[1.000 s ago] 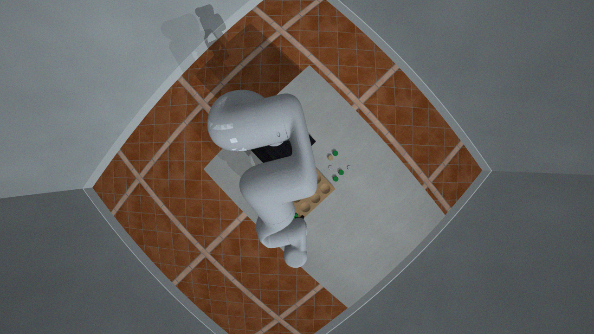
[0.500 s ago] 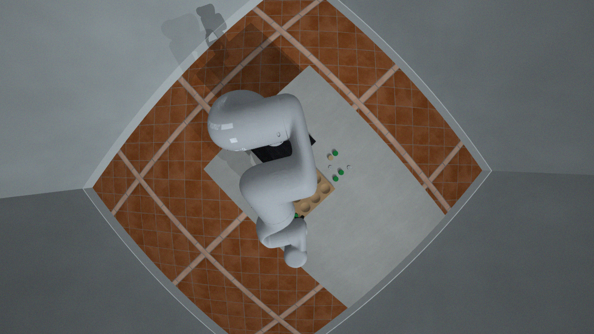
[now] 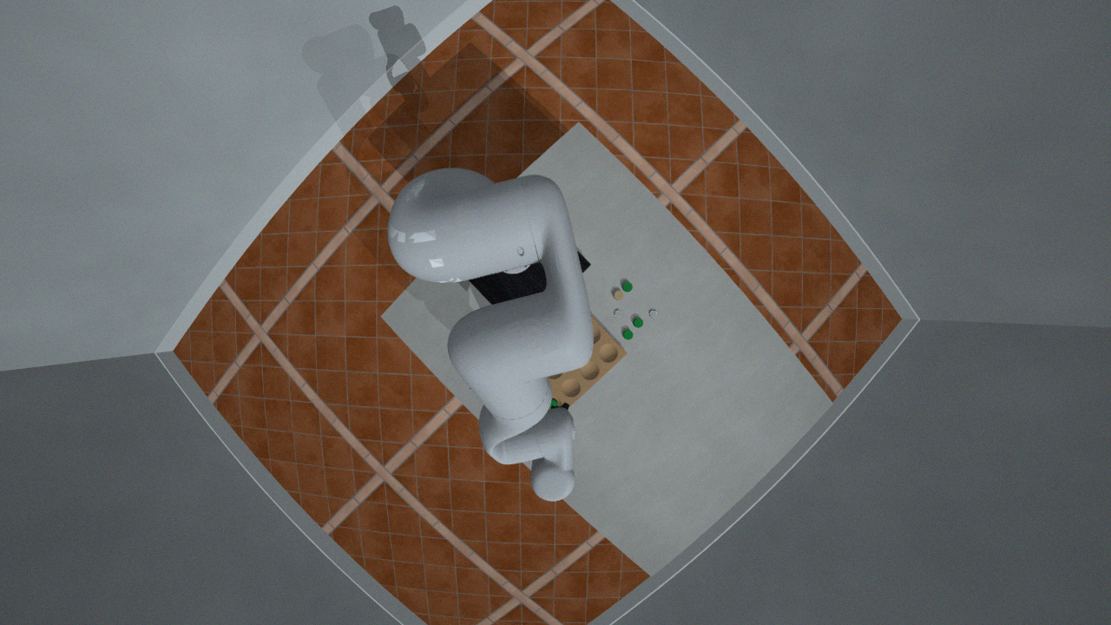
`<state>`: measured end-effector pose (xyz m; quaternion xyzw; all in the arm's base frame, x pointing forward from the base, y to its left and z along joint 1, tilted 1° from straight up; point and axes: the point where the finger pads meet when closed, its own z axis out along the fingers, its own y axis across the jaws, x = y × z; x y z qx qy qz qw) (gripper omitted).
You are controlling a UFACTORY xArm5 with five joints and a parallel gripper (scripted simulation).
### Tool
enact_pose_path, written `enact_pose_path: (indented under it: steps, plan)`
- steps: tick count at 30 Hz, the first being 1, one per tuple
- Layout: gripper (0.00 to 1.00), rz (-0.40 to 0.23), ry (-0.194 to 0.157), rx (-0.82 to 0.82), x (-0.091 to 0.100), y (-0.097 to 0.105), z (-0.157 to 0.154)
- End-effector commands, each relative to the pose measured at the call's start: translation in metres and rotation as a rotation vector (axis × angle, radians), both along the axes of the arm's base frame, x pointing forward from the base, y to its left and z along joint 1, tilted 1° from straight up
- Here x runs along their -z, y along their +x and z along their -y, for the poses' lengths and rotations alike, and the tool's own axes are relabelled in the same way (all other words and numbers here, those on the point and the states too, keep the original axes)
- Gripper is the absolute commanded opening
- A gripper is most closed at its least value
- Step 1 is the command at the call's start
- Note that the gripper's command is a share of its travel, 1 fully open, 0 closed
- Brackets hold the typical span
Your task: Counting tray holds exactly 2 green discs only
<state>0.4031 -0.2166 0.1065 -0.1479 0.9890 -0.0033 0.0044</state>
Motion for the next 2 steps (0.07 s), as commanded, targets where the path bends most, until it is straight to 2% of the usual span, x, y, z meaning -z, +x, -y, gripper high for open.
enact_pose_path:
  steps: [1, 2]
  plan:
    - [0.47, 0.003, -0.002, 0.0, -0.0014, 0.0011, 0.0006]
    - [0.47, 0.003, -0.002, 0.0, -0.0014, 0.0011, 0.0006]
